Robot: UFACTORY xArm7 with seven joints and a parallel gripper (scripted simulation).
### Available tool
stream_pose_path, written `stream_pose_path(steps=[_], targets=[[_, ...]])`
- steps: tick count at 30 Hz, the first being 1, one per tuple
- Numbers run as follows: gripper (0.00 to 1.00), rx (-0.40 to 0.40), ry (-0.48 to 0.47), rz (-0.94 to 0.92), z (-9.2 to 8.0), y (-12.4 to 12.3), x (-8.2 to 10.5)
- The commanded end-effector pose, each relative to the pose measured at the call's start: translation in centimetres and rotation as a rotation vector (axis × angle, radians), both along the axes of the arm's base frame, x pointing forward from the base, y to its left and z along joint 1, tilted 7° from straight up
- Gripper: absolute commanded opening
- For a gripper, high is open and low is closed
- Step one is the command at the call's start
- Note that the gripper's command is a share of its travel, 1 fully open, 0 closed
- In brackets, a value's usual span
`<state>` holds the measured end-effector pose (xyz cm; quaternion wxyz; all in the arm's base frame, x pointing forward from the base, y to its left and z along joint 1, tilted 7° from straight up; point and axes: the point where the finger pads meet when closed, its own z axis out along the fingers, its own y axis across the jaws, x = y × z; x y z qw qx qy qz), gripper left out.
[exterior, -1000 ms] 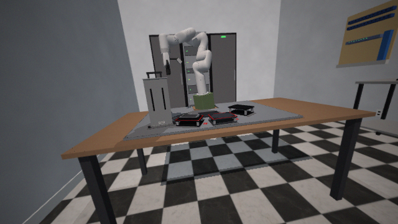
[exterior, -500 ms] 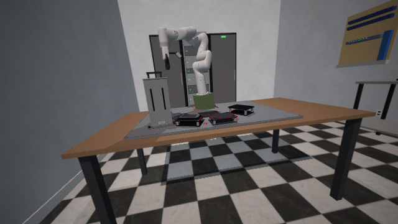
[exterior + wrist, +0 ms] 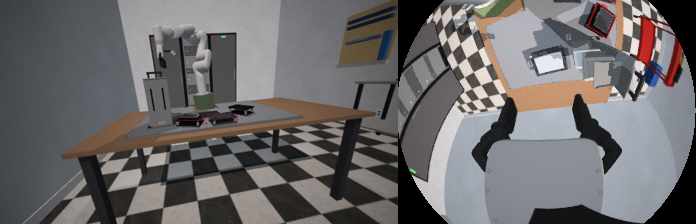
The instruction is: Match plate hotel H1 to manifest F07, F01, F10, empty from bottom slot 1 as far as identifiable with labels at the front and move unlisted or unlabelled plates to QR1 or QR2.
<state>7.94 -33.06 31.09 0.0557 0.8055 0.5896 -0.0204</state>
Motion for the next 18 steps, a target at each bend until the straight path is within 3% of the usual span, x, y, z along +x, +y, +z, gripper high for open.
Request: stream_pose_path(steps=[1, 10, 18], targets=[[1.0, 0.001, -0.013, -0.109, 0.4, -1.7, -0.2], [1.0, 0.011, -0.047, -0.407, 0.8, -6.1, -1.1], [1.0, 0.017, -0.07, -0.605, 0.9, -6.4, -1.2]])
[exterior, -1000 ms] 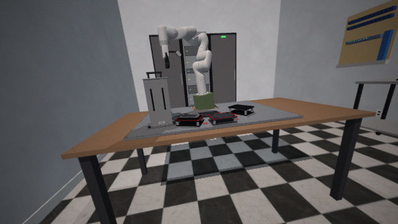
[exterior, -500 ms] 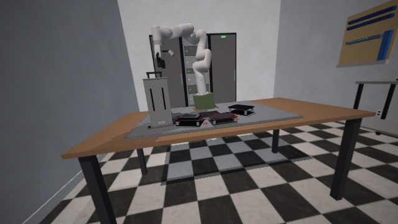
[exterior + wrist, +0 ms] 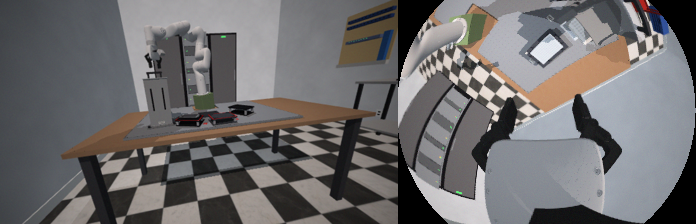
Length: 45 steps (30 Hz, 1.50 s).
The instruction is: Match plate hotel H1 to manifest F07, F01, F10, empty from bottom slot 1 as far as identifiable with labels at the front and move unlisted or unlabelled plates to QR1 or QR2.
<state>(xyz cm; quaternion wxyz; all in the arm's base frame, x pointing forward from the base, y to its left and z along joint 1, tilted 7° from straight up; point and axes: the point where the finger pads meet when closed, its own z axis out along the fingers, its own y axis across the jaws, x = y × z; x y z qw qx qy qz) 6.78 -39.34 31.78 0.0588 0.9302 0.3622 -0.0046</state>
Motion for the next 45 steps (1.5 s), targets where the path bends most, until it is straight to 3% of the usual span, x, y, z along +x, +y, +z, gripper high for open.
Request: stream_pose_path(steps=[1, 24, 34, 45], targets=[[1.0, 0.0, -0.013, -0.121, 0.2, -0.1, 0.0], [1.0, 0.024, -0.093, -0.816, 0.2, -0.1, 0.0], [1.0, 0.024, -0.094, -0.819, 0.2, -0.1, 0.0], [1.0, 0.024, -0.094, -0.819, -1.6, -0.3, 0.1]])
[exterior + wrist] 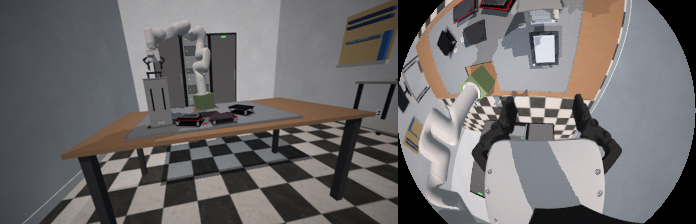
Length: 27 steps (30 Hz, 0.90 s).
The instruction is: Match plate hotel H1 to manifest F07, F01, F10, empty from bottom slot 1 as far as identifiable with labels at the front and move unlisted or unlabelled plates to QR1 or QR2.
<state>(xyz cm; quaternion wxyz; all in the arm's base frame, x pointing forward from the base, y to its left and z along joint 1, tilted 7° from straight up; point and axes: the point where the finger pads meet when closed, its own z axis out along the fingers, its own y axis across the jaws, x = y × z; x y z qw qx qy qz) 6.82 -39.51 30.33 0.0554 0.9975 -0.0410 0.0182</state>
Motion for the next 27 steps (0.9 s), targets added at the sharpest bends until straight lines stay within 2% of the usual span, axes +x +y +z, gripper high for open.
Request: stream_pose_path(steps=[1, 27], targets=[[1.0, -0.005, -0.001, 0.0, -0.2, -0.1, 0.0], [1.0, -0.005, -0.001, 0.0, -4.0, -0.6, 0.2]])
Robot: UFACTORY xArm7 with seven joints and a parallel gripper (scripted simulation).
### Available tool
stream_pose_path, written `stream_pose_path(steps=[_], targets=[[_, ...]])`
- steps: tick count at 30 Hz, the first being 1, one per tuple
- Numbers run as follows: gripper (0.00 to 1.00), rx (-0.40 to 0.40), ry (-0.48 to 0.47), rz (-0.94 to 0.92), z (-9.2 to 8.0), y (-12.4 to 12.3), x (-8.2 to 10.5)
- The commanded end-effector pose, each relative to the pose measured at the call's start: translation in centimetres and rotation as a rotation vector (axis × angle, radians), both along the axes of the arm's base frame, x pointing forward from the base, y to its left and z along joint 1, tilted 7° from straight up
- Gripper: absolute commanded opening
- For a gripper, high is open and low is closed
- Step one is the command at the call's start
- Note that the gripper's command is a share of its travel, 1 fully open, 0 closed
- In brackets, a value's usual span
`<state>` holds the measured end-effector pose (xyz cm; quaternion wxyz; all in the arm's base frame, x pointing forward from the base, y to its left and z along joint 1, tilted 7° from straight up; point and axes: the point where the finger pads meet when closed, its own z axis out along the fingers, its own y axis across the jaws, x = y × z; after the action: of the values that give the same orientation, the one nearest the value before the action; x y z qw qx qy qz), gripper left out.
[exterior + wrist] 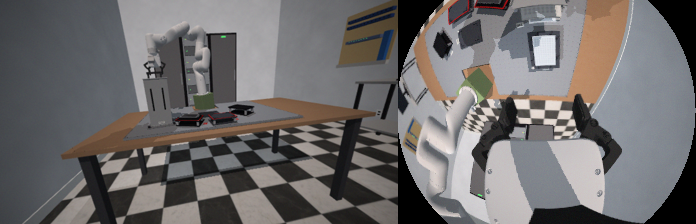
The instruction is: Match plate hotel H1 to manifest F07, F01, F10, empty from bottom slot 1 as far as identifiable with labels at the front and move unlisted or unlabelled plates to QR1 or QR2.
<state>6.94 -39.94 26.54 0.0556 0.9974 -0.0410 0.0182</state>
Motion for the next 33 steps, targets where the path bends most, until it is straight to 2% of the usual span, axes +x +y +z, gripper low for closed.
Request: stream_pose_path(steps=[1, 33], targets=[[1.0, -0.004, -0.001, 0.0, -0.4, -0.2, 0.0], [1.0, -0.004, -0.001, 0.0, -5.0, -0.7, 0.2]])
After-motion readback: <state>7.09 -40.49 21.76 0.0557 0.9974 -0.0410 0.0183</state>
